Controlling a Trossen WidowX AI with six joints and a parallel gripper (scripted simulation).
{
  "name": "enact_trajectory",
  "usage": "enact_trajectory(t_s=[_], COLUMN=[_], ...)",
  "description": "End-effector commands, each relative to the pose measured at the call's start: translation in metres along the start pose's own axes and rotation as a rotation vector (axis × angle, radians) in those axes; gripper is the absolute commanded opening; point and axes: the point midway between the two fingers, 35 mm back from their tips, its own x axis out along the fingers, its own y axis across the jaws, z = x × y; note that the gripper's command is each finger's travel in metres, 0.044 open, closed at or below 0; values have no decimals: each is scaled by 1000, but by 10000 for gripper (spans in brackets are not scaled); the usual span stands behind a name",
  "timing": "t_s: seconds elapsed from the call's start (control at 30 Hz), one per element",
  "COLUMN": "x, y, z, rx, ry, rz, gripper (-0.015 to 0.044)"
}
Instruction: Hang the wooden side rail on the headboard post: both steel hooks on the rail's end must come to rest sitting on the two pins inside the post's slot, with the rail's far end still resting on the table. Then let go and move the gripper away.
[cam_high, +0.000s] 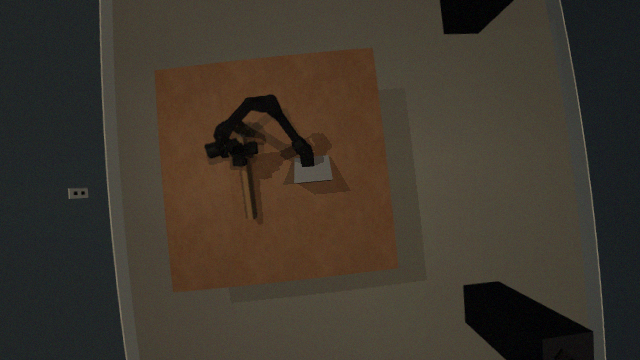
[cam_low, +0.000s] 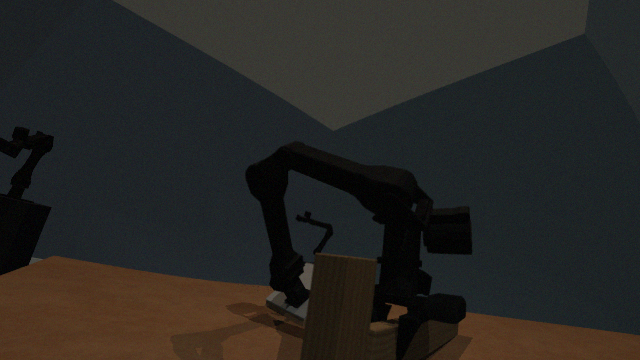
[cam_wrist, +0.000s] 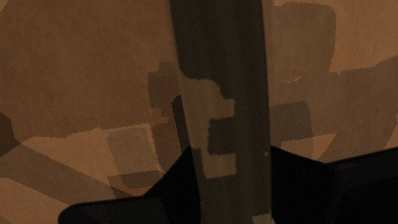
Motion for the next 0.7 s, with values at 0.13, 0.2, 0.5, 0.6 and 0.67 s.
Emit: enact_trajectory(t_s=[0.13, 0.2, 0.5, 0.6, 0.67], x=[-3, -3, -3, -3, -3], y=[-1, -1, -2, -2, -2], z=[-1, -1, -2, -2, -2], rx=[-6, -6, -6, -6, -6], ry=[-1, -1, -1, -1, -1], rz=[-11, -11, -11, -11, -11], gripper=[0, 0, 0, 0, 0])
